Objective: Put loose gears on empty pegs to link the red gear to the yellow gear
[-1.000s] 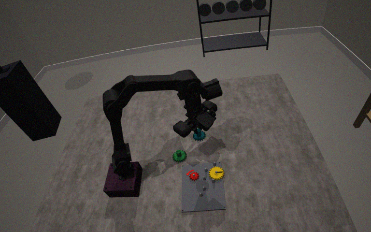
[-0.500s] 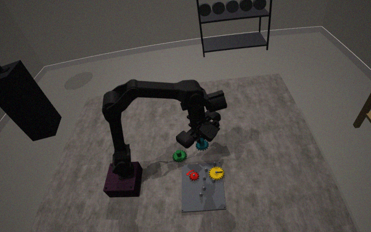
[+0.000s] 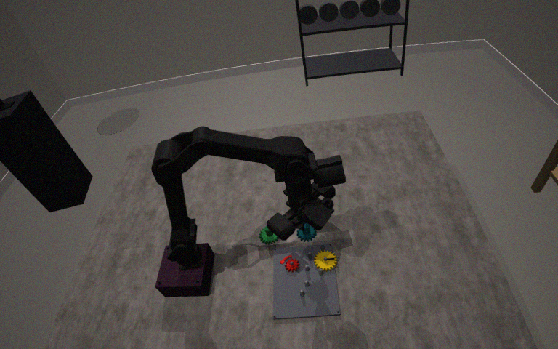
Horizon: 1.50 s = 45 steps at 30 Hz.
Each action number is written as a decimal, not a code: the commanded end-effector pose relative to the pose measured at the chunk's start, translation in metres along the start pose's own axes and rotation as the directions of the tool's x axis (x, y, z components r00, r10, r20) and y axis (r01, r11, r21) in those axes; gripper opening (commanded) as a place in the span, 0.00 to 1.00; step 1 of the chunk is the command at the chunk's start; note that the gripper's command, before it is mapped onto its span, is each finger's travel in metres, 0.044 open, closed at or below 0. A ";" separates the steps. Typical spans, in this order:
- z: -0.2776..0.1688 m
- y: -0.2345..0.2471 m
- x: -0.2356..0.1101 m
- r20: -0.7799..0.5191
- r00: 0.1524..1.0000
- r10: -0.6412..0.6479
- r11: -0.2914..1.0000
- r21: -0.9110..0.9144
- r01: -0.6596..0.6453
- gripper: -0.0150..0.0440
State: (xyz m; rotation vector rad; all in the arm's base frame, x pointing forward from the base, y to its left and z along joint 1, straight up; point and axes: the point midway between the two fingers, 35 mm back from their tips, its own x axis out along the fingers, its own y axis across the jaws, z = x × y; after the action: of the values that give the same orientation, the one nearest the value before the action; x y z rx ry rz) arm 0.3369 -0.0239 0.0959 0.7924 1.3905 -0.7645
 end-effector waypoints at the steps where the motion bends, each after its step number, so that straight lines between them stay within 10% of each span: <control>1: 0.006 -0.007 0.006 -0.007 1.000 -0.001 1.000 0.000 0.001 0.25; 45: 0.041 -0.051 0.027 -0.003 1.000 -0.006 1.000 -0.007 0.006 0.25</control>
State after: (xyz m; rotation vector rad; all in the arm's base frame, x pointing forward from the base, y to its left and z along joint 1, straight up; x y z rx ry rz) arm 0.3173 -0.0864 0.0670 0.7843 1.3975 -0.7691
